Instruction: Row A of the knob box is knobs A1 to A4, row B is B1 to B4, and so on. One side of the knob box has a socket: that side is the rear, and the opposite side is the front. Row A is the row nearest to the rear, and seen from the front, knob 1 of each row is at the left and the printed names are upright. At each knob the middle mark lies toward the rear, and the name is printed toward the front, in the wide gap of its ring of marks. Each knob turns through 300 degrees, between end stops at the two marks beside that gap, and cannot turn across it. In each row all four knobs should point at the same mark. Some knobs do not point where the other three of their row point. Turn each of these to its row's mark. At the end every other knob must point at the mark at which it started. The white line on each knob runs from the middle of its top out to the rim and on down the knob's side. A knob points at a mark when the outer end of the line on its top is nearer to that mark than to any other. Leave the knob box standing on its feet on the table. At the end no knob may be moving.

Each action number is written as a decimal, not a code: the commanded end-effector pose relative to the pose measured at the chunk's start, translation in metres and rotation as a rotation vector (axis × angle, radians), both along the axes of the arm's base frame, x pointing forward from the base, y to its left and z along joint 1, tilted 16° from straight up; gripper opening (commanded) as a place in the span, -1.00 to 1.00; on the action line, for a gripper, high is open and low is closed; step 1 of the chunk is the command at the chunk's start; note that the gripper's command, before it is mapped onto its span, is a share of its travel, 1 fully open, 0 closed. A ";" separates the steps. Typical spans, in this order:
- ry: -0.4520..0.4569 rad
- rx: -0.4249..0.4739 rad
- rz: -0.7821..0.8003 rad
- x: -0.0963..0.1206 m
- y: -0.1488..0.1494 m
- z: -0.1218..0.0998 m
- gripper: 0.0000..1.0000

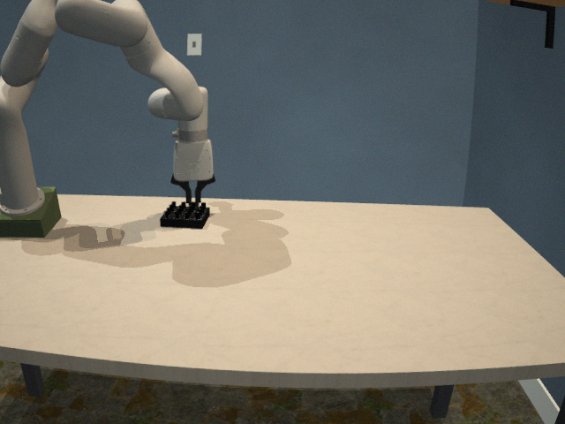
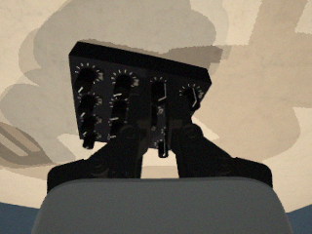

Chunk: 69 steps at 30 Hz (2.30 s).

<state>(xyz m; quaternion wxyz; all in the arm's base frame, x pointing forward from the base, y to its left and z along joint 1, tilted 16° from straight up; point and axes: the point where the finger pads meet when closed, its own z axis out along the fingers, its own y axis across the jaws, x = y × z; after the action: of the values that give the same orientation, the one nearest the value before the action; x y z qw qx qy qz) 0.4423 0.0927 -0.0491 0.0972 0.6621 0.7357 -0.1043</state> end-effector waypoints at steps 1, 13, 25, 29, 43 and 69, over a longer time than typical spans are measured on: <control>0.025 0.003 0.088 0.001 0.001 0.001 -0.84; 0.093 0.001 0.323 0.001 0.001 0.001 -0.84; 0.169 0.000 0.581 0.001 0.001 0.001 -0.84; 0.198 -0.001 0.683 0.001 0.001 0.001 -0.84; 0.280 -0.002 0.963 0.001 0.001 0.001 -0.84; 0.373 -0.004 1.280 0.001 0.001 0.001 -0.84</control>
<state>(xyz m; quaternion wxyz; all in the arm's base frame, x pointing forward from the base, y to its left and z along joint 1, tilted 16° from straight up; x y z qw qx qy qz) 0.4423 0.0927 -0.0491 0.0126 0.0772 0.9869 -0.1413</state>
